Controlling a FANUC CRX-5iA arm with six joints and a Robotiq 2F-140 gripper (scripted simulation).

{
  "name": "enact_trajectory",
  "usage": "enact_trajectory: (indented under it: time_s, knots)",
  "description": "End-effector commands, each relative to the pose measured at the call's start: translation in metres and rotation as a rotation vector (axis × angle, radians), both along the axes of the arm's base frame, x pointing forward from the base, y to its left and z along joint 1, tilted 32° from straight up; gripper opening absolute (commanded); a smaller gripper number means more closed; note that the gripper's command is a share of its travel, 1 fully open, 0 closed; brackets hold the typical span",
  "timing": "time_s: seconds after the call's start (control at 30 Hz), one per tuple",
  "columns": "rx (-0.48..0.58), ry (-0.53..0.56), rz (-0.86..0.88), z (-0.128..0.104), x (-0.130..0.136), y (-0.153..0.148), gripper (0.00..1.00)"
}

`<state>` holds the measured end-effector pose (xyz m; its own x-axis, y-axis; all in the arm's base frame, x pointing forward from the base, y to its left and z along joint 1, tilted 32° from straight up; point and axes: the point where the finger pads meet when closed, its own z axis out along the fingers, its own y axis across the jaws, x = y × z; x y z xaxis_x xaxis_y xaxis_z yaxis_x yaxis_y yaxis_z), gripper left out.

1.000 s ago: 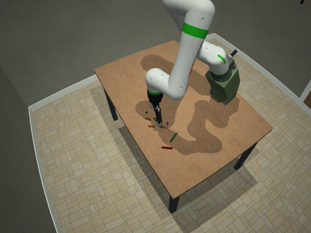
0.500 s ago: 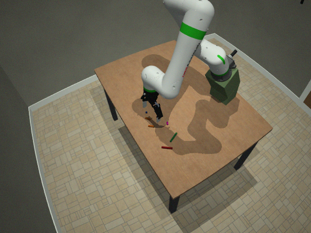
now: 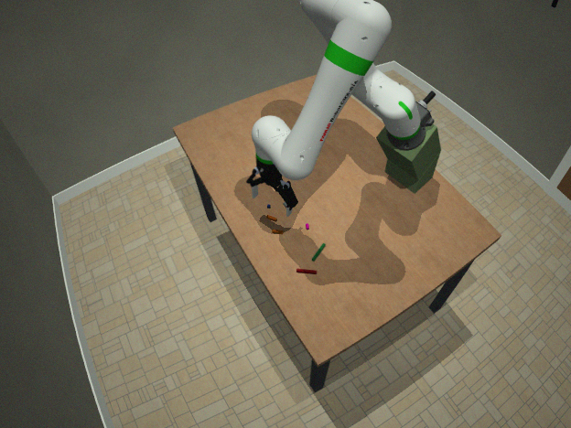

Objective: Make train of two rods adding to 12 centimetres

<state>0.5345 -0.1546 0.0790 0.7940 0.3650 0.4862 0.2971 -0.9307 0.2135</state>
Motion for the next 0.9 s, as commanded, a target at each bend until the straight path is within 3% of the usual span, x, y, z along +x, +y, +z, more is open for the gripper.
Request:
enact_trajectory:
  time_s: [0.0, 0.13, 0.17, 0.87]
  knots:
    - [0.009, 0.008, 0.13, 0.0028, 0.0014, -0.0076, 1.0]
    - [0.008, 0.008, 0.131, 0.0028, 0.0014, -0.0078, 1.0]
    - [0.008, 0.008, 0.131, 0.0028, 0.0014, -0.0078, 0.35]
    - [0.008, 0.008, 0.131, 0.0028, 0.0014, -0.0078, 0.35]
